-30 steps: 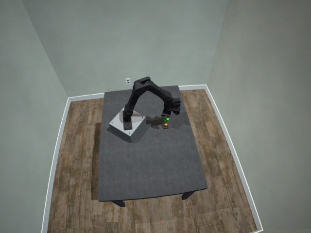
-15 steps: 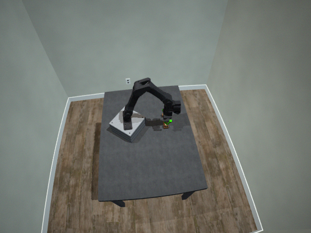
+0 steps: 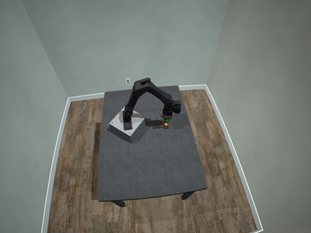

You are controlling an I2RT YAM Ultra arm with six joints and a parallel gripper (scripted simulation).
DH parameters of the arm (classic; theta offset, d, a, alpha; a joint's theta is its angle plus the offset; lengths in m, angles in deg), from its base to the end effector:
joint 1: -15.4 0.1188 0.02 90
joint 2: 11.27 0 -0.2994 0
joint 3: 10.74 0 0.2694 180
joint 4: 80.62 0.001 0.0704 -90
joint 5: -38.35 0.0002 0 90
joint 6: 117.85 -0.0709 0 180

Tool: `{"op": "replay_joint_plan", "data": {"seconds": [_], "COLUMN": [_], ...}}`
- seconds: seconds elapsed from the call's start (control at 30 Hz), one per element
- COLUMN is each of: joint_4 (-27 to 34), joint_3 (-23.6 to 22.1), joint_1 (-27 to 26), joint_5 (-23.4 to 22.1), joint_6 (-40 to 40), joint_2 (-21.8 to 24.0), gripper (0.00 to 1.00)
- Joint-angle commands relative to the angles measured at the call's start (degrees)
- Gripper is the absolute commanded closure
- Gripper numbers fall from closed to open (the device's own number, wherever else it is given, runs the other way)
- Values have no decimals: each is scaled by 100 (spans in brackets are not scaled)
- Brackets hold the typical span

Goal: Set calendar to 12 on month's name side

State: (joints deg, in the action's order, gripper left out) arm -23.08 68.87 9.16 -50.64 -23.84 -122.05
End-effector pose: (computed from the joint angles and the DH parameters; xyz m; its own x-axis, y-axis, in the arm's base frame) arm 0.3576 -0.0393 0.1180 -0.9990 0.0389 -0.0212 0.0393 0.9990 -0.0192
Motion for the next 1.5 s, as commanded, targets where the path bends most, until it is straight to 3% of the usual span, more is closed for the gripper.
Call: {"op": "replay_joint_plan", "data": {"seconds": [0.0, 1.47], "joint_4": [-15, -305], "joint_3": [17, -107], "joint_1": [0, -10], "joint_5": [-3, -4], "joint_6": [11, 23], "joint_2": [44, -123], "gripper": [55, 55]}}
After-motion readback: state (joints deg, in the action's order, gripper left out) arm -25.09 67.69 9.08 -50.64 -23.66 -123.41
